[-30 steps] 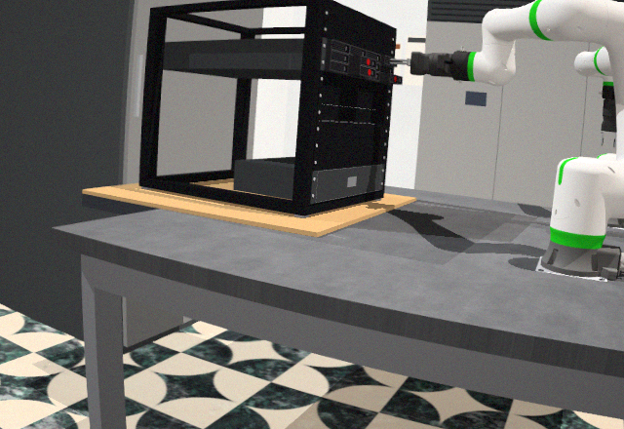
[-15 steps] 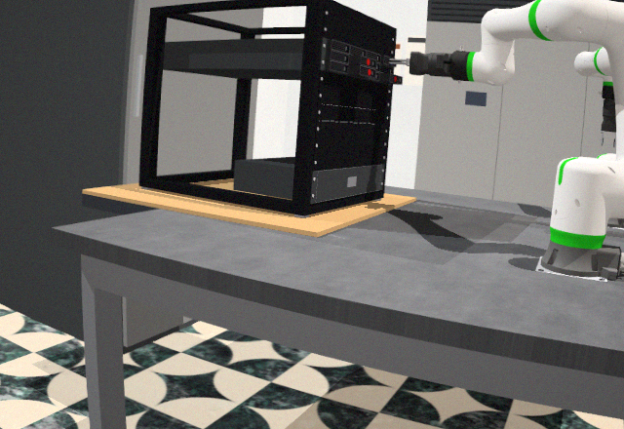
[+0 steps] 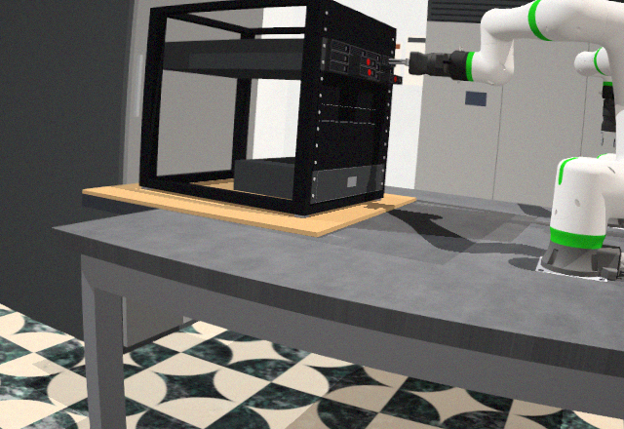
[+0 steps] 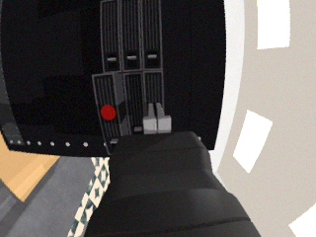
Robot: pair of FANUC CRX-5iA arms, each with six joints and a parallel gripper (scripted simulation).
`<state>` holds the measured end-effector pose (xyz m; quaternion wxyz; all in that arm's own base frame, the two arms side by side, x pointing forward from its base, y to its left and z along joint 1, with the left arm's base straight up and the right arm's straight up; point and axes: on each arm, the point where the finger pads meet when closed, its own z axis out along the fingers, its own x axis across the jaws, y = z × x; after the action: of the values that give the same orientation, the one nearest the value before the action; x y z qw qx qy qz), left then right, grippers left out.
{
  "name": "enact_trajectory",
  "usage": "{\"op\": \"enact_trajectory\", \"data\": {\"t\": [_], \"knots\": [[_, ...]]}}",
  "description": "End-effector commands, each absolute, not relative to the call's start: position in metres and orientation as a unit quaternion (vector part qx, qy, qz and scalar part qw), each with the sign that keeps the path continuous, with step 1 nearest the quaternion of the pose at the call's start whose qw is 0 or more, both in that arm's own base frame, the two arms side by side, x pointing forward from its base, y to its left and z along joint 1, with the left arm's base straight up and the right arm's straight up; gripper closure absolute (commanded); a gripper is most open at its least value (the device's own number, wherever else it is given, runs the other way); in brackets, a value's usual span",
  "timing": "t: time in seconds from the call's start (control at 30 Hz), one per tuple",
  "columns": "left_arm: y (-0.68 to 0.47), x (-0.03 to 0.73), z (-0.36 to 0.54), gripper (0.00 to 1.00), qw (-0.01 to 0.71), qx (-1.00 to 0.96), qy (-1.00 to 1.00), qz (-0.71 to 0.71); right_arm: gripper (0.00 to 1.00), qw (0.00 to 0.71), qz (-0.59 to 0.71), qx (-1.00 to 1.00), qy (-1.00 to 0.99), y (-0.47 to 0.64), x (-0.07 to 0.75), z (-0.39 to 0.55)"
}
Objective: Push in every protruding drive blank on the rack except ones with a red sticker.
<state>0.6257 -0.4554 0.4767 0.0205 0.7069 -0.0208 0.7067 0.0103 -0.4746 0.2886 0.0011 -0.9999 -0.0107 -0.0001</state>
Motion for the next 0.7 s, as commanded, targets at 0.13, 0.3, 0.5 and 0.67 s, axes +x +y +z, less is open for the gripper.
{"op": "enact_trajectory", "data": {"t": [0.13,0.3,0.5,0.67], "knots": [[-0.4552,0.6268,0.4785,1.0,0.021,0.706,-0.02,0.707,0.0,0.0,0.0,-1.0,-0.011,-0.4749,0.0101,0.2897],[-0.4552,0.6268,0.4785,1.0,0.021,0.706,-0.02,0.707,0.0,0.0,0.0,-1.0,-0.011,-0.4749,0.0101,0.2897],[-0.4554,0.6286,0.4785,1.0,0.021,0.706,-0.02,0.707,0.0,0.0,0.0,-1.0,-0.011,-0.4749,0.0101,0.2897],[-0.4554,0.6298,0.4785,1.0,0.021,0.706,-0.02,0.707,0.0,0.0,0.0,-1.0,-0.011,-0.4749,0.0101,0.2897]]}}
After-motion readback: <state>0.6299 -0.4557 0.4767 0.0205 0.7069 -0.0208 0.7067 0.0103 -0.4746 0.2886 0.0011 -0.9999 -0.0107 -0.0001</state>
